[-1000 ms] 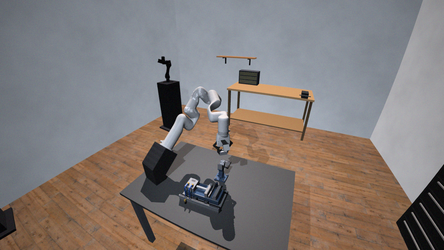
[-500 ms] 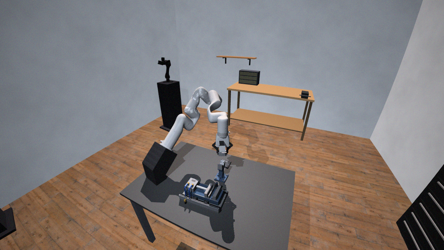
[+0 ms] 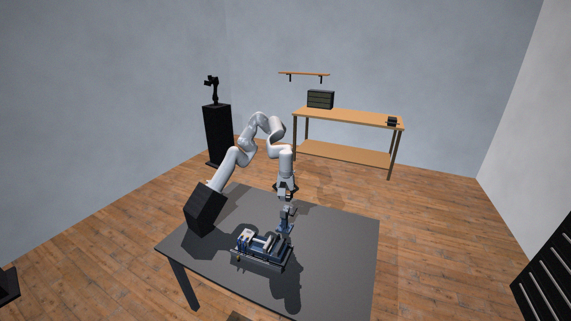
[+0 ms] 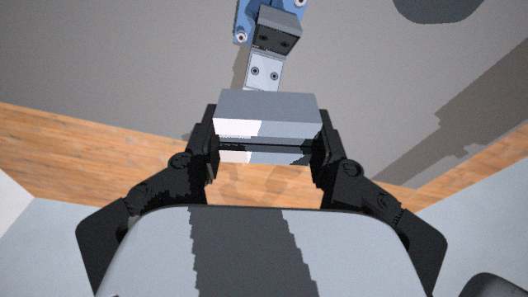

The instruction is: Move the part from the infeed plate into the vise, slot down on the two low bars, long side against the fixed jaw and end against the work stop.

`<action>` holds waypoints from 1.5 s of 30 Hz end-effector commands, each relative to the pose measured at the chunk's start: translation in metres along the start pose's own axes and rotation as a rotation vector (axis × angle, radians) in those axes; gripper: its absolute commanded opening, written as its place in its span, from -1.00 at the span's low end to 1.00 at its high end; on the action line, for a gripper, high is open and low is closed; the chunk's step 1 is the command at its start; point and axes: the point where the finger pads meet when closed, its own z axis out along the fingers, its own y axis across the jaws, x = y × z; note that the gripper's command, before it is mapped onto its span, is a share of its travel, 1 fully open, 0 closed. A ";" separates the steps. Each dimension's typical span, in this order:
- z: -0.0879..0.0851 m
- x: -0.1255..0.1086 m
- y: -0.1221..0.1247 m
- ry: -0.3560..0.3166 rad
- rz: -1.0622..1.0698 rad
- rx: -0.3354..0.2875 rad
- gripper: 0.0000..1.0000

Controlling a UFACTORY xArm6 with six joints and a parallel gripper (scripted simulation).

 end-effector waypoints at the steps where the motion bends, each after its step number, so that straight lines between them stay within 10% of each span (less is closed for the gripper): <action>1: -0.001 0.004 0.000 0.002 0.069 0.001 -1.00; 45: -0.001 0.012 0.002 0.000 0.225 0.002 -1.00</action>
